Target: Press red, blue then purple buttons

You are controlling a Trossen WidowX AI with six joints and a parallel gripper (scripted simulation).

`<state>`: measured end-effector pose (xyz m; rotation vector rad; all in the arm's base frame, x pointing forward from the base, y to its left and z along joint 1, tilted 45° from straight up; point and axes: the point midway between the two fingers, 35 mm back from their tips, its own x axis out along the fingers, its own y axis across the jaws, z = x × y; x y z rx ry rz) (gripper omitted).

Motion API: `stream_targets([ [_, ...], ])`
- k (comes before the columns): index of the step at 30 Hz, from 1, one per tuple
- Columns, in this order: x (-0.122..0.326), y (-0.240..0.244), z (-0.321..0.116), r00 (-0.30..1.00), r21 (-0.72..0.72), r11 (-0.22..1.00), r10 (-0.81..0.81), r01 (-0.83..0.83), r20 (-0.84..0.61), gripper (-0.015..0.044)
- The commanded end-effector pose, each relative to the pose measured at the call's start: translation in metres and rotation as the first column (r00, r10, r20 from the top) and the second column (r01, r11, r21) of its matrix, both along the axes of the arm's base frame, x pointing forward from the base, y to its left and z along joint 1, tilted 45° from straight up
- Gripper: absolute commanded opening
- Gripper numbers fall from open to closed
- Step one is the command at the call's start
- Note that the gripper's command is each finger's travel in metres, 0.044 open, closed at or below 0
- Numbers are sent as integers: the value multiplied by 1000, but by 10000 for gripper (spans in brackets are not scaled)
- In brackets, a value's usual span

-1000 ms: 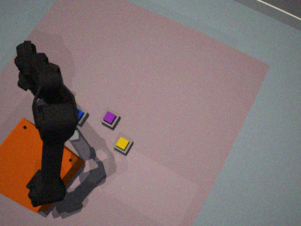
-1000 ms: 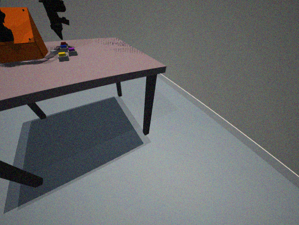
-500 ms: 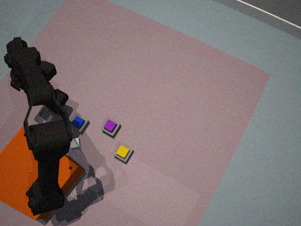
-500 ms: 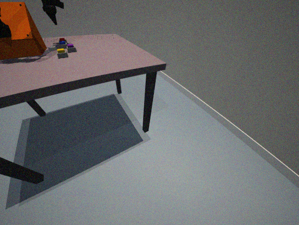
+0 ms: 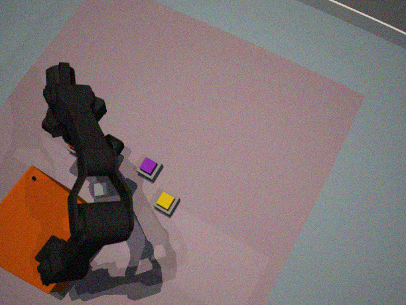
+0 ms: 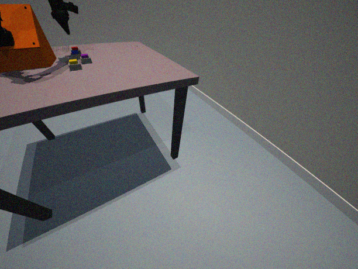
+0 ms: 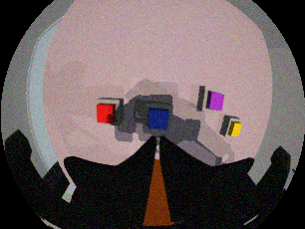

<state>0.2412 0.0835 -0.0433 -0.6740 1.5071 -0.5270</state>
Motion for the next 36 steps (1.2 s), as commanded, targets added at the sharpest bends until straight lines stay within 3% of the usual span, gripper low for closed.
stream_targets([
  [1,-3,-38,-29,1000,-13,1000,-9,9,-10,20],
  [36,-3,-64,-54,1000,-15,1000,-9,9,-10,20],
])
